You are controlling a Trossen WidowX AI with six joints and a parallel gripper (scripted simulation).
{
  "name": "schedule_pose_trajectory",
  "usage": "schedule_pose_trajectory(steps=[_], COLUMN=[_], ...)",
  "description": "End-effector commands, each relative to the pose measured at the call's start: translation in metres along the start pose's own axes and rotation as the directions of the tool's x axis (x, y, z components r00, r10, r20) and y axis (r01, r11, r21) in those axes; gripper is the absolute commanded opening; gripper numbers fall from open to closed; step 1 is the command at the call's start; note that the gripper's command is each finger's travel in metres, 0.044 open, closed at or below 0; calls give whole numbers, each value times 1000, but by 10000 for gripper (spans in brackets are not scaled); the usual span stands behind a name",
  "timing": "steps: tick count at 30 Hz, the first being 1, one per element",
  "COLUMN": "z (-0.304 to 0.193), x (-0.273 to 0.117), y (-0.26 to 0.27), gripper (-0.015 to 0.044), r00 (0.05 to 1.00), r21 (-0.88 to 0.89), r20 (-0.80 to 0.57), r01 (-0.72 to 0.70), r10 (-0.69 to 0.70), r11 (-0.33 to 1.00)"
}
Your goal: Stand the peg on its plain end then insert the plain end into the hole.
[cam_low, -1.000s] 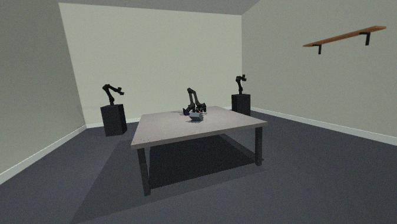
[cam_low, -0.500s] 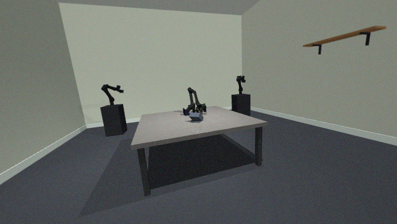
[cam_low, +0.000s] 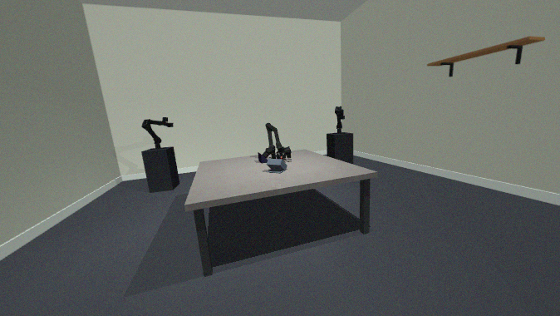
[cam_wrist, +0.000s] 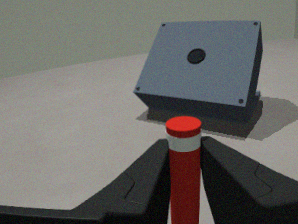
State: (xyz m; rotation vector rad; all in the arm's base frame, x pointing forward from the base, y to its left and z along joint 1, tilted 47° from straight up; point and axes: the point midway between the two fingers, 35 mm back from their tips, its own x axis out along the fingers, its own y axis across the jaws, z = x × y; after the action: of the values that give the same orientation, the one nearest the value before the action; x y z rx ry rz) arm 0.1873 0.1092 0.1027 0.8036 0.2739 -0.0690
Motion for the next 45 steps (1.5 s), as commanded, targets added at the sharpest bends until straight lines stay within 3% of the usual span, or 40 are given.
schedule_pose_trajectory(steps=[1, 4, 27, 39, 45], z=[0, 0, 0, 0, 0], x=[0, 0, 0, 0, 0], y=[0, 0, 0, 0, 0], gripper=[75, 130, 130, 440, 440], r00=[1000, 1000, 1000, 1000, 1000], r21=[0, 0, 0, 0, 0], r20=[0, 0, 0, 0, 0], r01=[0, 0, 0, 0, 0], r10=[0, 0, 0, 0, 0], r11=[1000, 1000, 1000, 1000, 1000])
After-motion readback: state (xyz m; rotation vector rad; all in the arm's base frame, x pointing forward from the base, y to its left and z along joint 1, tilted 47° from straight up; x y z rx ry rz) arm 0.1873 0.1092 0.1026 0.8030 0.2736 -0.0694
